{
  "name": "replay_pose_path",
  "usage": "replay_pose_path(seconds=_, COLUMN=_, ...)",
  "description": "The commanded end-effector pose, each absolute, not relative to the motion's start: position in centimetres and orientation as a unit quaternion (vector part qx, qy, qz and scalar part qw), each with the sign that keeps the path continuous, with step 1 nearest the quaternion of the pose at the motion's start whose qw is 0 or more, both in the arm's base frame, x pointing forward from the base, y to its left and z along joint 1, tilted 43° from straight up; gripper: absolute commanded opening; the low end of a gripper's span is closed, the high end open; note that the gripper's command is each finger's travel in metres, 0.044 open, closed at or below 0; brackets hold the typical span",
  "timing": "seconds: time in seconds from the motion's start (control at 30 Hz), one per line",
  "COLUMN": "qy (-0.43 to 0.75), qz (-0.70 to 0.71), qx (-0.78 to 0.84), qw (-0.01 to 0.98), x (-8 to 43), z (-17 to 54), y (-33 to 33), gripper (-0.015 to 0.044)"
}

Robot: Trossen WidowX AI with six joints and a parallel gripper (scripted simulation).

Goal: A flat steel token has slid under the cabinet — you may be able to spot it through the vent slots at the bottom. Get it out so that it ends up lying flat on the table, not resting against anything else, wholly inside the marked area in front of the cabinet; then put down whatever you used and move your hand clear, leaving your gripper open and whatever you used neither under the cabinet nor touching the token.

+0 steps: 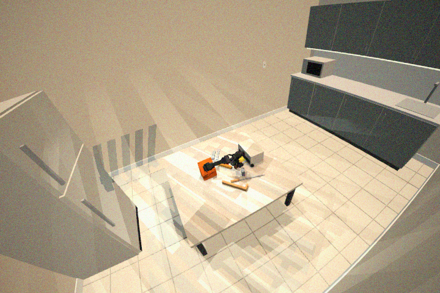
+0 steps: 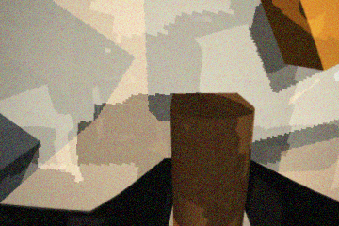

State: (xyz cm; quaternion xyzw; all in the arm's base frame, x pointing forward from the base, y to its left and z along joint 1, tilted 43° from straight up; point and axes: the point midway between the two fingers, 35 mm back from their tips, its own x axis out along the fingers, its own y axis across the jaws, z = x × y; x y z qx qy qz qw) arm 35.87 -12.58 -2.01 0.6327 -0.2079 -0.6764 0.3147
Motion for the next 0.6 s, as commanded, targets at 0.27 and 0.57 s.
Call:
replay_pose_path(seconds=0.27, qy=-0.206, qz=-0.678, qx=0.631, qw=0.316, x=34.5, z=-1.9, y=-12.8, gripper=0.0000)
replay_pose_path(seconds=0.57, qy=-0.206, qz=-0.678, qx=0.631, qw=0.316, x=33.6, z=-1.8, y=-13.0, gripper=0.0000)
